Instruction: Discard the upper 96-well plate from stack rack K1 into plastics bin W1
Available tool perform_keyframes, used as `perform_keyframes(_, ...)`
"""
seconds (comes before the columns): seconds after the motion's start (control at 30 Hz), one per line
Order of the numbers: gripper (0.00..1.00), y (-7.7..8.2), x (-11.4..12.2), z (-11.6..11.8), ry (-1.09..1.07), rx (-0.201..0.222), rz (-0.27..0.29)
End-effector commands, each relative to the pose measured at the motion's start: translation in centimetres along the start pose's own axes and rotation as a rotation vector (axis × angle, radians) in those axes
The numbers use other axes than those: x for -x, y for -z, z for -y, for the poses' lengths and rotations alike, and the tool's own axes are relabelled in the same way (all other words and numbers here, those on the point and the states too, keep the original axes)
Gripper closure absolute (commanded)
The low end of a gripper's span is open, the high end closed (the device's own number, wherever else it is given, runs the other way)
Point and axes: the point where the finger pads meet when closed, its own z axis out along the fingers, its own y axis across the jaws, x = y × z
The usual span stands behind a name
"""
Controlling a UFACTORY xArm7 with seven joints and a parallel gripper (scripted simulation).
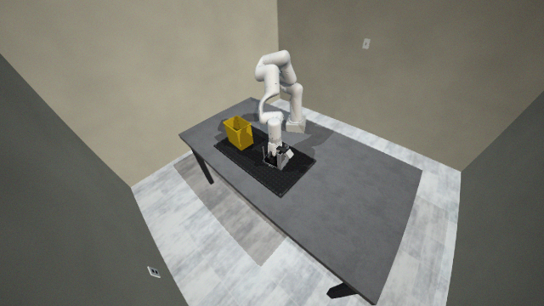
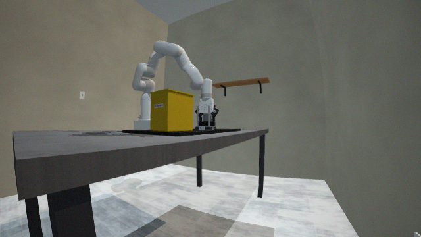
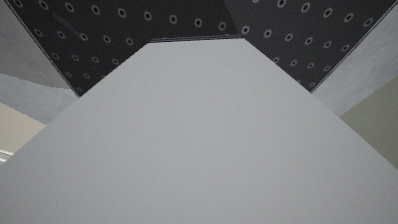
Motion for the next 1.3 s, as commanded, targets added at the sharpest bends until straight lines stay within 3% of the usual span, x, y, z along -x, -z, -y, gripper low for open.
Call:
perform_keyframes(0.0, 1.00, 0.4, 0.0, -0.2, 0.000, 0.004, -0.001)
perform_keyframes(1.0, 1.00, 1.7, 0.0, -0.1, 0.000, 0.004, -0.001)
perform_keyframes(1.27, 1.00, 3.0, 0.0, -0.1, 0.000, 0.004, -0.001)
